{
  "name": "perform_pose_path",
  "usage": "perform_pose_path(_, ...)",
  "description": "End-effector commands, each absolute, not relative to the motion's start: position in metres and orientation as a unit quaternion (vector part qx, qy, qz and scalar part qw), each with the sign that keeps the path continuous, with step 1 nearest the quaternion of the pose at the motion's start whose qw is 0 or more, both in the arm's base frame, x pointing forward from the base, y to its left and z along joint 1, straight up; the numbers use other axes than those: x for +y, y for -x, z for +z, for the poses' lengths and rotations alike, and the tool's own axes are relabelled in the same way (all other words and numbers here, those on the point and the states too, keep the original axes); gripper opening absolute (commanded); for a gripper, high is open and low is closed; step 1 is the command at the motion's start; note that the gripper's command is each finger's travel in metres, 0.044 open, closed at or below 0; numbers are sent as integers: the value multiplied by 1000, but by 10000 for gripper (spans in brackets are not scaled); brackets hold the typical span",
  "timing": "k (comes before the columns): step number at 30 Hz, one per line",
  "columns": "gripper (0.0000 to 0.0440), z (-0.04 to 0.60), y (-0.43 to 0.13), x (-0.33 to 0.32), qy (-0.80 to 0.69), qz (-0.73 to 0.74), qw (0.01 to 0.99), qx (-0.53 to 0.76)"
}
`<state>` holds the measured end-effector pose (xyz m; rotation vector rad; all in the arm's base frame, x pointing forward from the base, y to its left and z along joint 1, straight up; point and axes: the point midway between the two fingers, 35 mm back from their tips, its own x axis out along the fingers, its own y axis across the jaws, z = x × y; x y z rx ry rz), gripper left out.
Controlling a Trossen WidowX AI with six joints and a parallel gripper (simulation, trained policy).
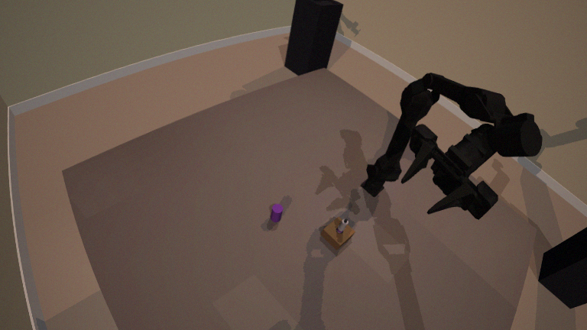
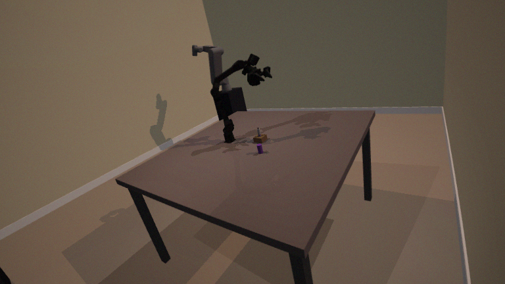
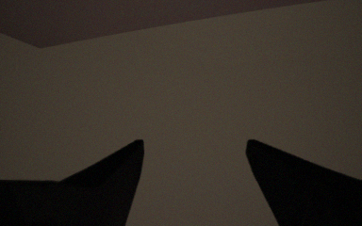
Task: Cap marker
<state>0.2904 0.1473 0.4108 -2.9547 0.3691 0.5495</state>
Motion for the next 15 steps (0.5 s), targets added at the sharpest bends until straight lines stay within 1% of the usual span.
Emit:
perform_pose_path(1, 322, 401, -295, 140, 969, 200, 58, 133)
perform_pose_path(15, 322, 373, -310, 109, 947, 261, 66, 176)
